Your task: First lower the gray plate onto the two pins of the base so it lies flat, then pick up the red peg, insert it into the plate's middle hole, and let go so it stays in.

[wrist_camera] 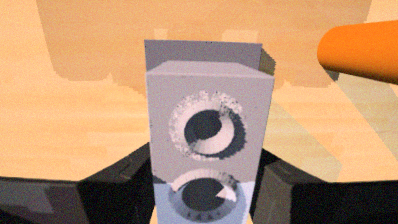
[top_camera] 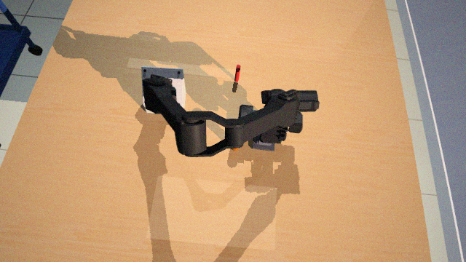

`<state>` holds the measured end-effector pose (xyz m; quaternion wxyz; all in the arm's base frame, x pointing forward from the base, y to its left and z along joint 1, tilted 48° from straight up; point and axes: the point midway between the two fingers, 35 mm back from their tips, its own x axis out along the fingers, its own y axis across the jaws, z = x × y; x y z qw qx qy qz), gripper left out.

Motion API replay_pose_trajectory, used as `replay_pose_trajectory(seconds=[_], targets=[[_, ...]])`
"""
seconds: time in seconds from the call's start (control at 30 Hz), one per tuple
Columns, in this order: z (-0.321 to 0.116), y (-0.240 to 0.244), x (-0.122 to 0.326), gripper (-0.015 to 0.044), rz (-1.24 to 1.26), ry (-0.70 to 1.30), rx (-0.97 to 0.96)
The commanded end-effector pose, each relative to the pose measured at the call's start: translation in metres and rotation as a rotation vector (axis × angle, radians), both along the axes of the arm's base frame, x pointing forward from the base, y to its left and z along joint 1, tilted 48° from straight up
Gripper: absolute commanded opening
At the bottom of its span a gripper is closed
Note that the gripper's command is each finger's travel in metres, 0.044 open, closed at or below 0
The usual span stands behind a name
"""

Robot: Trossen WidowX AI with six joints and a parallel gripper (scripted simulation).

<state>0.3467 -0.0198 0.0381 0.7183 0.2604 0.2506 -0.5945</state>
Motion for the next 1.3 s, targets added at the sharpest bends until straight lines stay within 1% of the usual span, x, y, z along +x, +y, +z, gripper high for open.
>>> replay_pose_trajectory(seconds=[0.0,1.17,1.27], targets=[[0.0001,-0.0002,0.0004,0.0,0.004,0.002,-0.004],[-0.0001,-0.0002,-0.0001,0.0,0.0,0.001,-0.001],[-0.0001,-0.0002,-0.0001,0.0079,0.0,0.001,-0.001]])
